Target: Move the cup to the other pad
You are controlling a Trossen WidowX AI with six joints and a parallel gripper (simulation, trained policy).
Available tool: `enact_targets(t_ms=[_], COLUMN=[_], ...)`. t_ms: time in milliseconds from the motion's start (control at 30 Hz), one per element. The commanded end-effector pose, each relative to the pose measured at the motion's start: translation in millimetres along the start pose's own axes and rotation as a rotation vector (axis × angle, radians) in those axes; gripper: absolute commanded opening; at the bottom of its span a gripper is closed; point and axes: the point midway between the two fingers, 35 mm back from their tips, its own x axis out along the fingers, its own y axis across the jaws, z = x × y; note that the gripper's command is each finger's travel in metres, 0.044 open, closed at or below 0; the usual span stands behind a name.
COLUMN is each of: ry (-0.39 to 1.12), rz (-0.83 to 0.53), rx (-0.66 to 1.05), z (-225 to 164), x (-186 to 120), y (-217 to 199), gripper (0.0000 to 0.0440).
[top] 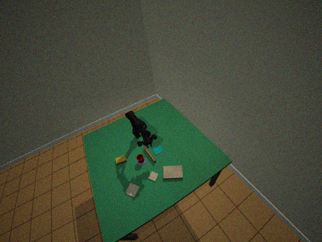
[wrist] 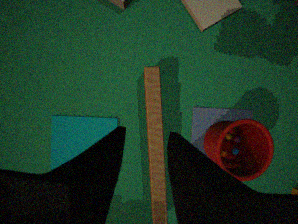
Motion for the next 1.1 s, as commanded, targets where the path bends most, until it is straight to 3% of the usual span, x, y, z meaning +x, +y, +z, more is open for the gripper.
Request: enact_targets(t_ms=[0, 567, 1067], ry=[0.054, 0.302, 0.431], rz=[-0.019, -0.074, -0.087], rx=[-0.020, -0.119, -0.191], z=[-1, -19, -35], x=[3, 30, 63], y=[-5, -36, -69], gripper=[0.0119, 0.0117, 0.0143])
